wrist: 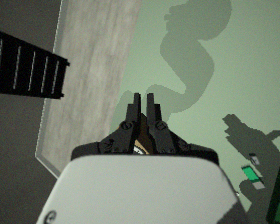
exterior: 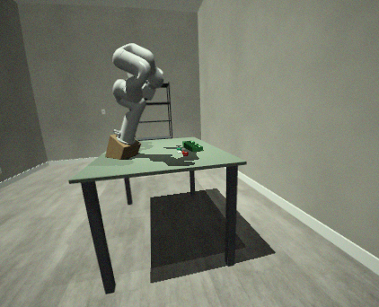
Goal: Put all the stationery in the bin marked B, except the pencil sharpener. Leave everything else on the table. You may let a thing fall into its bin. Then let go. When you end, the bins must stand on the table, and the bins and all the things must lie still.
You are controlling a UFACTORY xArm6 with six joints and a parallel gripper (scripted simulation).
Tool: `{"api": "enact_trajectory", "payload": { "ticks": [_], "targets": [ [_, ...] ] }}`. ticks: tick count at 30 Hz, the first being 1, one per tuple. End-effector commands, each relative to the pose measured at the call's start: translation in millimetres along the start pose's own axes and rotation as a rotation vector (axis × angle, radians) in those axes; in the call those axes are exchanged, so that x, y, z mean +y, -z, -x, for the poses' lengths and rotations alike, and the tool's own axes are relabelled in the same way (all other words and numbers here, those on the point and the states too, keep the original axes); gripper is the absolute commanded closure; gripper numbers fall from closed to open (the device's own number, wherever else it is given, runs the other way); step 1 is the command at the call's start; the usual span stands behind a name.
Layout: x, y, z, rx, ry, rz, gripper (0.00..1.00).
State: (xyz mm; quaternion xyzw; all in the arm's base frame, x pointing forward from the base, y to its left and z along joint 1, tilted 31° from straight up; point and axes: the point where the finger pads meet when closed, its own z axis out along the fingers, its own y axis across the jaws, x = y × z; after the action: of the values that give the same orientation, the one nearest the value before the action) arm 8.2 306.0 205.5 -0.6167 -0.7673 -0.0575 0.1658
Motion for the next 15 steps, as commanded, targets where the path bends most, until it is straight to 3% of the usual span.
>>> {"api": "enact_trajectory", "payload": {
  "ticks": [1, 13, 15],
  "targets": [
    [18, 4, 6, -0.019, -0.073, 0.042, 0.93],
    [60, 12, 26, -0.064, -0.274, 0.146, 0.93],
    [74, 16, 35, -0.08, -0.361, 0.192, 0.93]
  ]
}}
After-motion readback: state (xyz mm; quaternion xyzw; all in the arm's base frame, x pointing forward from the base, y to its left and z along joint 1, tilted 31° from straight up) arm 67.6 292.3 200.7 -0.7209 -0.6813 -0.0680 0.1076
